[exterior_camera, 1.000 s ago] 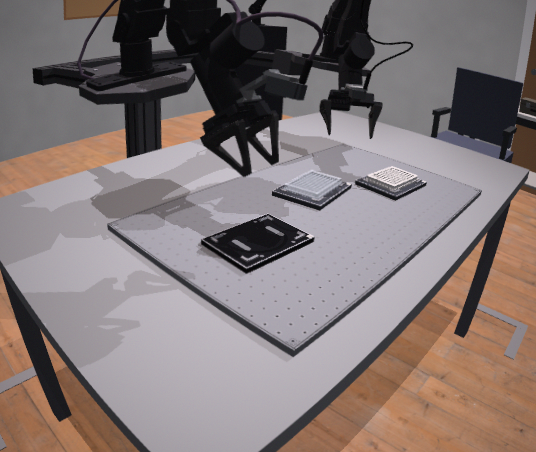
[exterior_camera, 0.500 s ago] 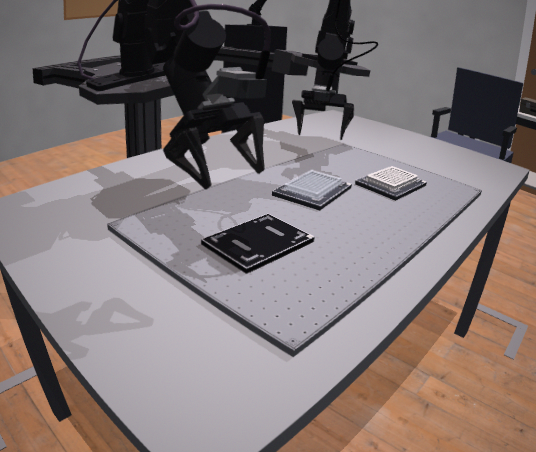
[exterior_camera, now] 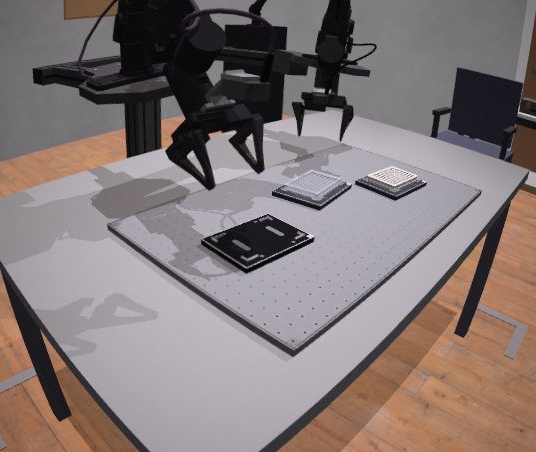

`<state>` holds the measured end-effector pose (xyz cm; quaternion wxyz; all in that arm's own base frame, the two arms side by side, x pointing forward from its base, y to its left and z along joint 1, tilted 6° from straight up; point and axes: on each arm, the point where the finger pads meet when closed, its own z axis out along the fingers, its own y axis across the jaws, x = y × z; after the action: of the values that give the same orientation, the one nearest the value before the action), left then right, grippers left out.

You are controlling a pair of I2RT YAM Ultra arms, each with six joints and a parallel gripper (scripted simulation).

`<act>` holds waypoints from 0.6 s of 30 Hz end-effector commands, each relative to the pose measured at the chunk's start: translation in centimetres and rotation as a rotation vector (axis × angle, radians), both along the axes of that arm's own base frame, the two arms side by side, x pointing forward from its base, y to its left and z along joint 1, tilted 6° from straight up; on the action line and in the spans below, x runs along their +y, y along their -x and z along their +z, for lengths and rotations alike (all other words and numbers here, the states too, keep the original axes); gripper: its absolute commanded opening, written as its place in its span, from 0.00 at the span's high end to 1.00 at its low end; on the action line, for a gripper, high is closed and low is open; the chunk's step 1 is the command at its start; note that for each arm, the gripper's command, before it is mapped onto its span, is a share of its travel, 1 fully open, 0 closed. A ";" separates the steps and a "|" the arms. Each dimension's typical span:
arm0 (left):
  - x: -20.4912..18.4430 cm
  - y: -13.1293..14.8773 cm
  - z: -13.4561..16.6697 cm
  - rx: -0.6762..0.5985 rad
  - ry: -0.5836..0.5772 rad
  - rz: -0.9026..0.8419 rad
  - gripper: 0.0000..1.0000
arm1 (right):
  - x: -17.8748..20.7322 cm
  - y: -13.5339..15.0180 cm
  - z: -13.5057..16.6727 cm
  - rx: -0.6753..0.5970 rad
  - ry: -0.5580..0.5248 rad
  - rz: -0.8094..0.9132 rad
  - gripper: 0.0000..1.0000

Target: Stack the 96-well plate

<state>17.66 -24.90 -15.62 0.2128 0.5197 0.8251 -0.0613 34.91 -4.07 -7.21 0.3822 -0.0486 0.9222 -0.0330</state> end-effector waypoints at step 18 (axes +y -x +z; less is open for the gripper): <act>-1.5 -1.3 -2.3 0.106 -0.273 -0.149 0.00 | 6.4 6.9 -0.6 0.278 0.007 0.776 0.00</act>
<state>19.02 -26.93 -17.45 0.1280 0.5842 0.8014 -0.0126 28.71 0.89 -8.91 0.2644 -0.3190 0.9080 0.0623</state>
